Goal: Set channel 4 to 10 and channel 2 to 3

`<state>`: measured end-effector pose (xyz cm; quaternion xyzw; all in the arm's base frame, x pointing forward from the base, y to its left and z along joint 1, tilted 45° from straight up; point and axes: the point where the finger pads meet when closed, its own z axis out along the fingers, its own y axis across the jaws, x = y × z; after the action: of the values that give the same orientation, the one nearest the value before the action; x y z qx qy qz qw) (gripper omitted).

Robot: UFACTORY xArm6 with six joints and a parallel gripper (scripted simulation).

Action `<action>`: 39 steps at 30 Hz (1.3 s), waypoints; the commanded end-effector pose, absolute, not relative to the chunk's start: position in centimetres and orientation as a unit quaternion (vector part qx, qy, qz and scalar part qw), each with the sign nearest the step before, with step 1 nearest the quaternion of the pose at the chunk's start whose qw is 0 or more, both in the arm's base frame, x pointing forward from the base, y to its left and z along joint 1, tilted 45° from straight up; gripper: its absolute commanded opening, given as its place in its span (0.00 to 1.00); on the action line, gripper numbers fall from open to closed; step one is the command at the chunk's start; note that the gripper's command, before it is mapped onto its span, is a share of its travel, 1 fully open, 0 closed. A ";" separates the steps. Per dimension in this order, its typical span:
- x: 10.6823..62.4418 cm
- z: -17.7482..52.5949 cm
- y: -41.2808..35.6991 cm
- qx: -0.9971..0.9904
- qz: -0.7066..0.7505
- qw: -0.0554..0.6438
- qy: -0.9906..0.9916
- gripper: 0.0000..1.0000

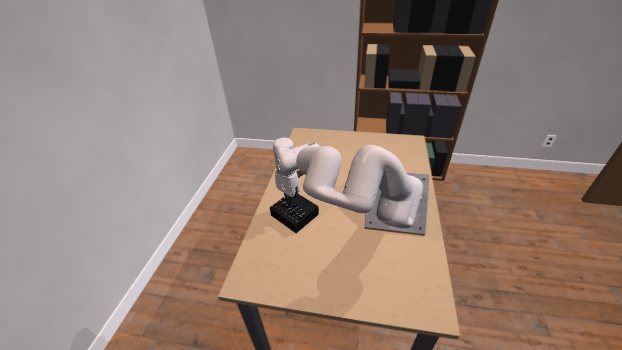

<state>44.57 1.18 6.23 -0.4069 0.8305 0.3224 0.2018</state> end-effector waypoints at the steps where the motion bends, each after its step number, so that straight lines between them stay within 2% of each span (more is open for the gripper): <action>1: 44.7 6.3 1.1 -0.407 0.321 0.203 0.831 0.00; 2: 44.7 6.3 1.1 -0.407 0.321 0.203 0.831 0.00; 3: 44.7 6.3 1.1 -0.407 0.321 0.203 0.831 1.00; 39: 44.1 12.0 -4.5 -0.407 0.321 0.203 0.831 1.00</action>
<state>43.99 -4.33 11.84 -0.4068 0.8305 0.3224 0.2019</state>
